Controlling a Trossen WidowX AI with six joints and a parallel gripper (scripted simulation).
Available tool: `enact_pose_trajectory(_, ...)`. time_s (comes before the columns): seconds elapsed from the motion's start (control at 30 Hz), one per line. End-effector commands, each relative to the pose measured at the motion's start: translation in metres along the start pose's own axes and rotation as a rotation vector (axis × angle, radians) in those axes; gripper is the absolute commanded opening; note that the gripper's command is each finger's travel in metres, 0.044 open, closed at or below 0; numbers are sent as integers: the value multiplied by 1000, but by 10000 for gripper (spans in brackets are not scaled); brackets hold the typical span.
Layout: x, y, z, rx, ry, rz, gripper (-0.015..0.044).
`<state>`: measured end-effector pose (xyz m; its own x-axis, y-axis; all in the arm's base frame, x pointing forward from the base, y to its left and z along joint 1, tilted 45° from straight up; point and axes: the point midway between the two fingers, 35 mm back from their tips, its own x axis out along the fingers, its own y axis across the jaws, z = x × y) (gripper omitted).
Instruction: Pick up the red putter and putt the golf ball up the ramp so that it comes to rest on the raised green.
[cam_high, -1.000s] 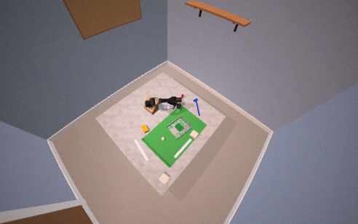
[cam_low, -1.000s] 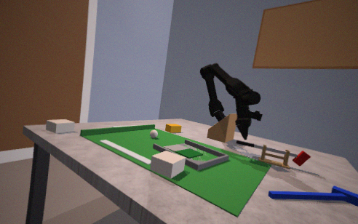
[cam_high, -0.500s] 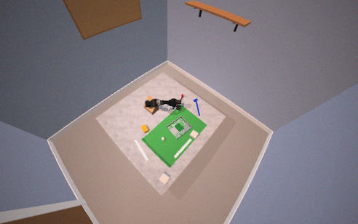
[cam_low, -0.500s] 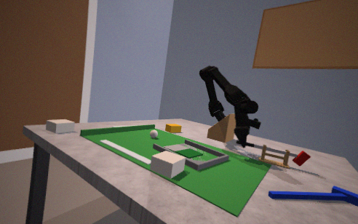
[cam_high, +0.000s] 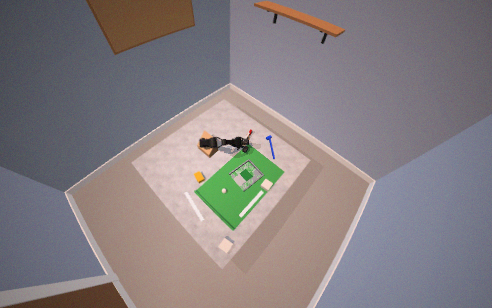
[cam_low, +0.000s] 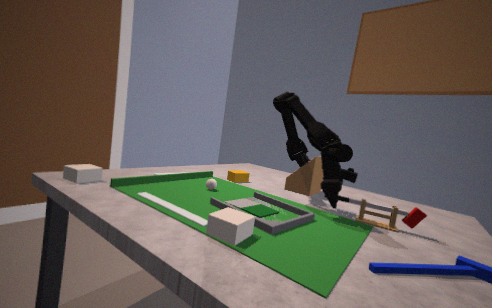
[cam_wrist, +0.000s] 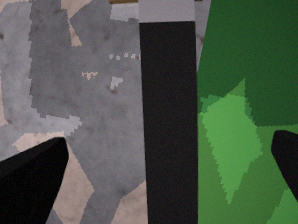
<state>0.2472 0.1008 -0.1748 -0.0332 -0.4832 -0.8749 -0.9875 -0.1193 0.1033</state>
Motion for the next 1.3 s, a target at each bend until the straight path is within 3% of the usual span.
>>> enact_pose_trajectory(0.0,5,3,-2,-10,7,3,440)
enact_pose_trajectory(0.03,5,3,-2,-10,7,3,440)
enact_pose_trajectory(0.53,2,0,-1,0,1,2,46)
enact_pose_trajectory(0.83,-5,-1,2,0,0,2,0)
enact_pose_trajectory(1.27,-95,1,27,-3,-5,7,0)
